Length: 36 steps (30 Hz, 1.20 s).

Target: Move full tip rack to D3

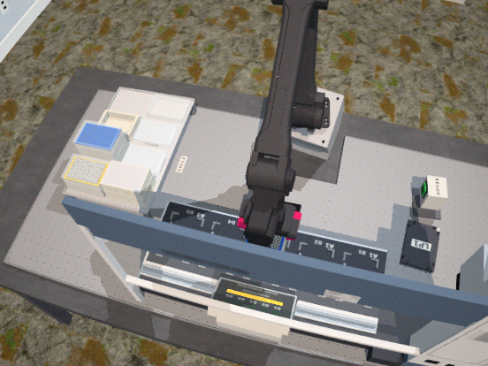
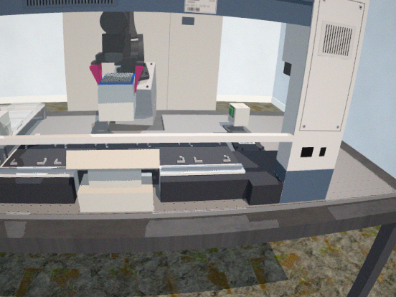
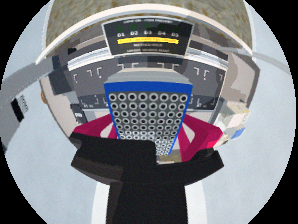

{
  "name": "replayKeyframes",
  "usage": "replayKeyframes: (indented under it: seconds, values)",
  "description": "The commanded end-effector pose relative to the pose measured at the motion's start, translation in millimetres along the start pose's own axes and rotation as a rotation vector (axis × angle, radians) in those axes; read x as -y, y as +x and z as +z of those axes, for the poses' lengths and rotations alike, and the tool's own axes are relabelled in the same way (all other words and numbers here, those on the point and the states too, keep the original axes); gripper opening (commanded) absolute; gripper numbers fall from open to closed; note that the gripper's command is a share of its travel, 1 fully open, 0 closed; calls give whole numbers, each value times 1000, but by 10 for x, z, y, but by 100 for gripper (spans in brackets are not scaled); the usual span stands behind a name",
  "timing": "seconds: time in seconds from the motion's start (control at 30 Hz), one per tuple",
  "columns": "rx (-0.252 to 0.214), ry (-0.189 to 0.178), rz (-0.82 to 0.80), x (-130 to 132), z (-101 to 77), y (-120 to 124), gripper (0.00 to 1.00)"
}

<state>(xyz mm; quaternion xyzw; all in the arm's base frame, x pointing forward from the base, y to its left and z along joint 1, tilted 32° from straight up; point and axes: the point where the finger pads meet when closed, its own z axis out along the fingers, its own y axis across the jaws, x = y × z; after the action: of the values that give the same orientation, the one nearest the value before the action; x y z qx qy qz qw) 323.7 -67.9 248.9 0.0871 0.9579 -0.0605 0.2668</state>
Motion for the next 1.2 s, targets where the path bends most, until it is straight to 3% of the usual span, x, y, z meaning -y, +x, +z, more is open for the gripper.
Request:
replayKeyframes:
  seconds: [0.0,0.27,0.3,0.4,0.83,0.87,0.97,1.17]
  values:
    - [17,6,-3,48,39,-48,0]
    - [15,6,-3,49,145,-47,0]
    - [50,7,-1,58,45,-83,0]
    - [15,6,-3,51,212,-47,0]
    - [15,6,-4,51,398,-44,0]
    - [53,7,-1,62,288,-104,0]
    - [14,6,-4,52,465,-44,0]
    - [18,6,-3,53,554,-44,0]
